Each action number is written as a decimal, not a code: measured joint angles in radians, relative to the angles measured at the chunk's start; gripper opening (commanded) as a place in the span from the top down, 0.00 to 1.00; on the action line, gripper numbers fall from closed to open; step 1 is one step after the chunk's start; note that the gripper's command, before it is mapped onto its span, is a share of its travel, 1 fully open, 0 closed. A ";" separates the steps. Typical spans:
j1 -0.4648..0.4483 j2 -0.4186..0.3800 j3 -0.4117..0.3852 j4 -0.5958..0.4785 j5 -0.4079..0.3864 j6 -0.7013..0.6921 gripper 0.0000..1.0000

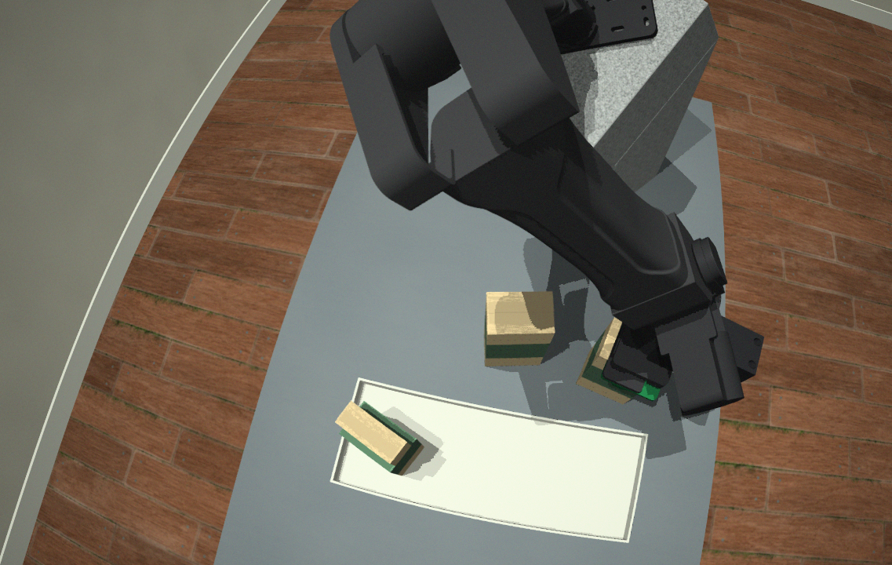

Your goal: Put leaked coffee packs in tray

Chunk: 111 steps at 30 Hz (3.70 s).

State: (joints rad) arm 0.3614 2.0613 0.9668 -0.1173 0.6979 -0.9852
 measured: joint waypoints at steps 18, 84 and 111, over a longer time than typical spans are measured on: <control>0.000 0.000 0.000 0.000 0.000 0.000 0.21; -0.001 -0.002 0.000 -0.004 -0.001 0.003 0.74; 0.095 -0.134 0.000 -0.229 0.031 0.130 0.74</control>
State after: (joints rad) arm 0.4568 1.9278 0.9665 -0.3462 0.7288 -0.8551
